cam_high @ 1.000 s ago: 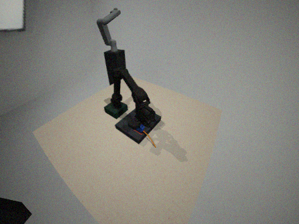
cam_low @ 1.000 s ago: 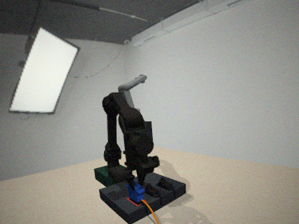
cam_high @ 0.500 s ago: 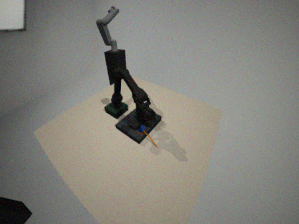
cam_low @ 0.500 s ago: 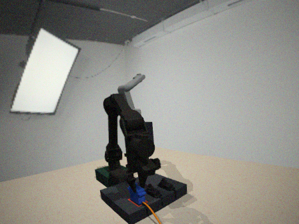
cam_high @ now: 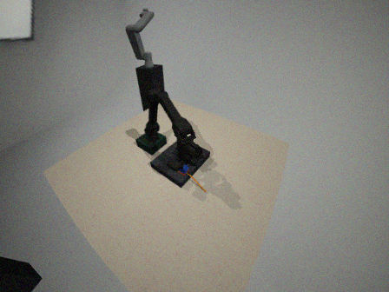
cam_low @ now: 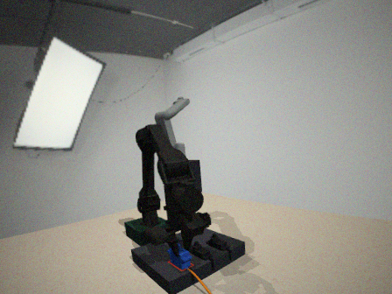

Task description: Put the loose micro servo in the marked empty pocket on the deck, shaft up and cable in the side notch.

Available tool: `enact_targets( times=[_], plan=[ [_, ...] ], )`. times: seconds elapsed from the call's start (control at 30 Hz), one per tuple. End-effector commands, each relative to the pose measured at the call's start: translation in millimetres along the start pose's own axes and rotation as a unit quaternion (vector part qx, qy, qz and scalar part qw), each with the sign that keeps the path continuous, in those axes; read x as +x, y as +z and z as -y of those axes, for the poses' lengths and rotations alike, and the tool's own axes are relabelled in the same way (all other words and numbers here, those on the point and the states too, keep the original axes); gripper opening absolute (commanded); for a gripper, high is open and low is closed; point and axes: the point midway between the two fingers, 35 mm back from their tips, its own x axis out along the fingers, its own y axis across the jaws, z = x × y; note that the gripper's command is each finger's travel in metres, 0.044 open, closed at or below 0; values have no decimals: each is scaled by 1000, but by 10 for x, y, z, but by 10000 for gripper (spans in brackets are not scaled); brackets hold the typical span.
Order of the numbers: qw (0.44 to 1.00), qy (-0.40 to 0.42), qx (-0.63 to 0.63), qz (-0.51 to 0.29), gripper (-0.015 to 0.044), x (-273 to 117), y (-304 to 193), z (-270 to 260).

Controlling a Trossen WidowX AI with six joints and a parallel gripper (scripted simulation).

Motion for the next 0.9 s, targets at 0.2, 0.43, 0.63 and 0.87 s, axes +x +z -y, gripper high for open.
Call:
enact_targets(
  times=[0.2,0.43,0.63,0.87],
  plan=[
    [1000,1,2,-1,0,90,-7,-4],
    [1000,1,2,-1,0,150,-7,-4],
    [1000,1,2,-1,0,200,-7,-4],
    [1000,1,2,-1,0,260,-8,-5]
  ],
)
